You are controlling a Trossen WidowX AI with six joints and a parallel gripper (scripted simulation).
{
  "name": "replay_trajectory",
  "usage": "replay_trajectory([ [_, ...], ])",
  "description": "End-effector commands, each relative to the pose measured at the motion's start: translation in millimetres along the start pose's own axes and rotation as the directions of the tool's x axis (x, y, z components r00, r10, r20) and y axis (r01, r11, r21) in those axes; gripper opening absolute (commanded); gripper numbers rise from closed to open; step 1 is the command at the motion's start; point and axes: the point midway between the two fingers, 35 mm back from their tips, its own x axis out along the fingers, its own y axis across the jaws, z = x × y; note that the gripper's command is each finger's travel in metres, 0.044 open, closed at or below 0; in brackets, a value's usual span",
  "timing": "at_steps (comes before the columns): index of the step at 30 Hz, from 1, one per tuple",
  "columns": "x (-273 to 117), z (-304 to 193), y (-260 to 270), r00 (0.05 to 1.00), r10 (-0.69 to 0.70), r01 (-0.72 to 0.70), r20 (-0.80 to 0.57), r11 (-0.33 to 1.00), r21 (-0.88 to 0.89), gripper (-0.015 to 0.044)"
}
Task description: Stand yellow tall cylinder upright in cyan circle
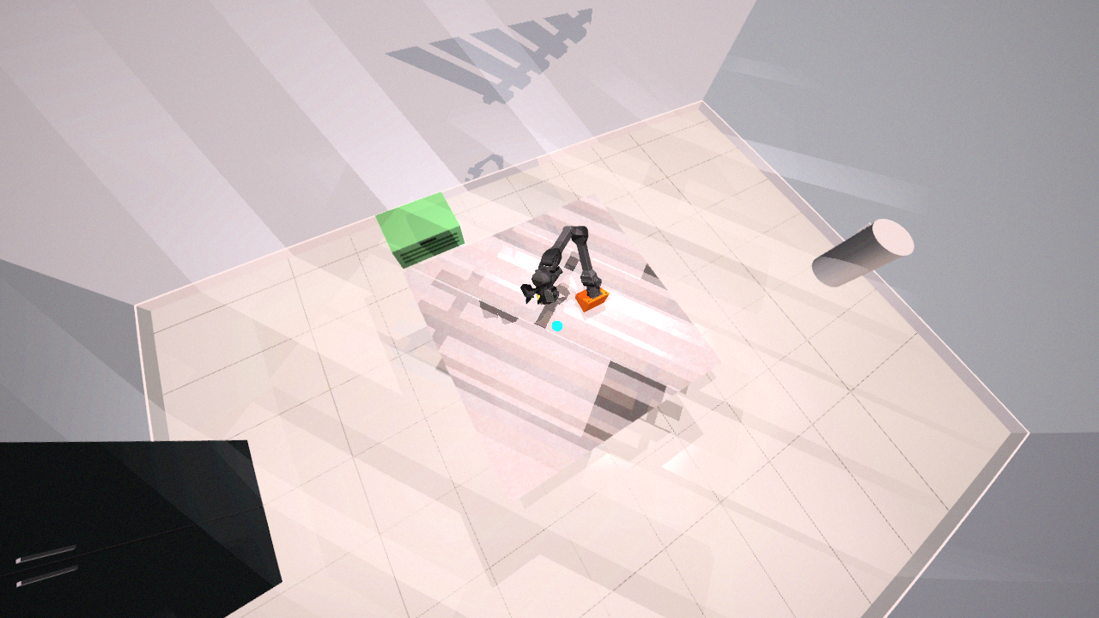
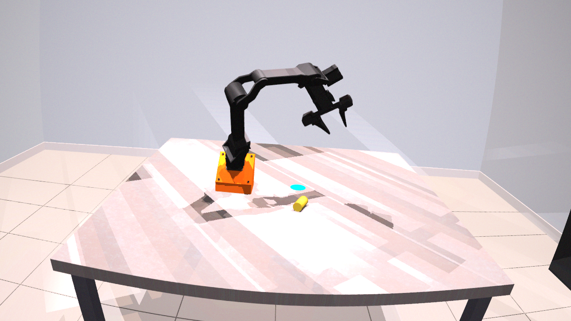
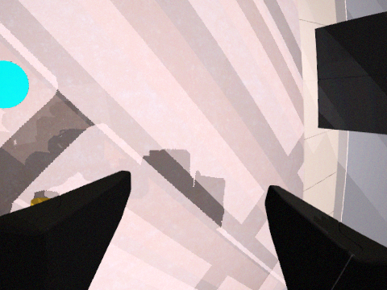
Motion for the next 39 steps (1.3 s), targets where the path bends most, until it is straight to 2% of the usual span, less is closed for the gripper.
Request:
replay_trajectory([
  [1, 15.0, -21.5, 20.6, 0.995, 0.093, -0.091, -0.047, 0.995, 0.034, 0.0309],
  [7, 35.8, -61.3, 59.6, 0.955, 0.265, -0.251, -0.132, 0.961, 0.111, 0.0309],
  [16, 47.3, -110.3, 118.0, 0.842, 0.496, -0.447, -0.213, 0.862, 0.239, 0.0309],
  [21, 54.4, -115.3, 126.2, 0.828, 0.517, -0.464, -0.216, 0.849, 0.253, 0.0309],
  [29, 127.7, -134.6, 170.2, 0.829, 0.515, -0.462, -0.218, 0.85, 0.253, 0.0309],
  [33, 138.3, -139.3, 180.2, 0.828, 0.514, -0.461, -0.222, 0.851, 0.252, 0.0309],
  [39, 138.3, -139.3, 180.2, 0.828, 0.514, -0.461, -0.222, 0.851, 0.252, 0.0152],
])
